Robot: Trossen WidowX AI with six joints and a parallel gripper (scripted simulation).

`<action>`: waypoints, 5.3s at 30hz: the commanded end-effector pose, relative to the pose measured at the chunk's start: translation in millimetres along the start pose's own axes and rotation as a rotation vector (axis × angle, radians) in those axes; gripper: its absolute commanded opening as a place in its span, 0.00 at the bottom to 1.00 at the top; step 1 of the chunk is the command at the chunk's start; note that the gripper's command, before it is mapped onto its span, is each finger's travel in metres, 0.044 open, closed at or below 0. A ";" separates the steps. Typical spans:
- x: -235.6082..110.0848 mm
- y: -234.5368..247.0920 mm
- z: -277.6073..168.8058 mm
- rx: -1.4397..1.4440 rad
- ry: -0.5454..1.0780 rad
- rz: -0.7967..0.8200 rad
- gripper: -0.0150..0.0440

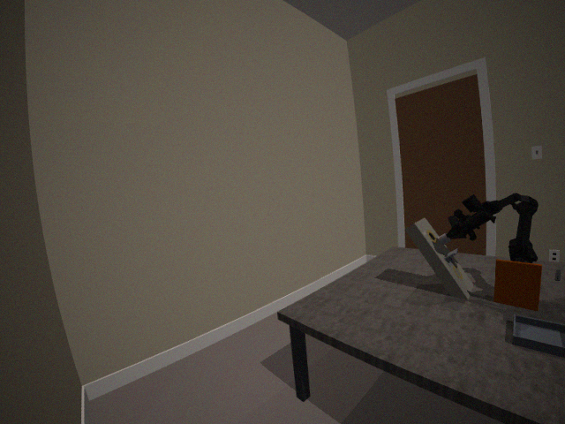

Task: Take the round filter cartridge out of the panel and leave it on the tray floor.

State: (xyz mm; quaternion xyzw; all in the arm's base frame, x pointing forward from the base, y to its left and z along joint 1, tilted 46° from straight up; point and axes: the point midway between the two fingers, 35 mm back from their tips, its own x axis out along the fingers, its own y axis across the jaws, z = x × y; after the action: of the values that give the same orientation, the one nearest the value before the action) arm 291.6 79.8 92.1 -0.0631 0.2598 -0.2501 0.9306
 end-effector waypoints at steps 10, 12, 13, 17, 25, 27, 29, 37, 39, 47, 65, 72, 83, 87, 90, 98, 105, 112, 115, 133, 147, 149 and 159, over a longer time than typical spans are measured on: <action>3.9 -23.7 -29.6 -0.001 -0.002 0.000 0.25; 3.6 -20.1 -25.5 -0.004 0.000 -0.004 0.34; 3.6 -20.1 -25.5 -0.004 0.000 -0.004 0.39; 3.6 -20.1 -25.5 -0.004 0.000 -0.004 0.40; 3.8 -22.9 -28.7 -0.002 -0.002 -0.001 0.40; 3.7 -22.5 -28.1 -0.001 -0.002 0.000 0.40; 2.3 -13.2 -16.3 0.000 -0.002 0.000 0.40; -5.3 22.4 32.7 0.000 -0.003 0.000 0.40; -6.2 23.3 33.7 0.001 -0.002 0.001 0.45; -49.0 55.0 76.0 0.010 -0.005 0.008 0.81; -9.8 -16.4 -19.2 -0.625 0.418 -0.139 0.77; -1.5 -17.8 -22.3 -0.624 0.419 -0.138 0.77; 15.0 -21.8 -28.2 -0.624 0.419 -0.137 0.77; 20.9 -23.6 -30.3 -0.624 0.418 -0.137 0.77; 25.2 -25.1 -31.8 -0.624 0.418 -0.138 0.77; 35.4 -29.1 -35.4 -0.624 0.416 -0.140 0.77; 33.7 -26.7 -33.4 -0.616 0.414 -0.135 0.67; 33.7 -26.7 -33.4 -0.616 0.414 -0.135 0.59; 33.7 -26.7 -33.4 -0.616 0.414 -0.135 0.56; 18.7 -4.2 -6.6 -0.617 0.416 -0.131 0.25; -46.5 14.4 19.8 -0.619 0.417 -0.135 0.25; -47.2 15.3 19.7 -0.619 0.417 -0.135 0.25; -40.2 55.1 -9.8 -0.617 0.417 -0.132 0.25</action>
State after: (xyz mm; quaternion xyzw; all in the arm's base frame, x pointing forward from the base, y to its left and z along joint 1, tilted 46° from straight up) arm 278.5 134.3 101.0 -0.3082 0.5034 -0.2284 0.7743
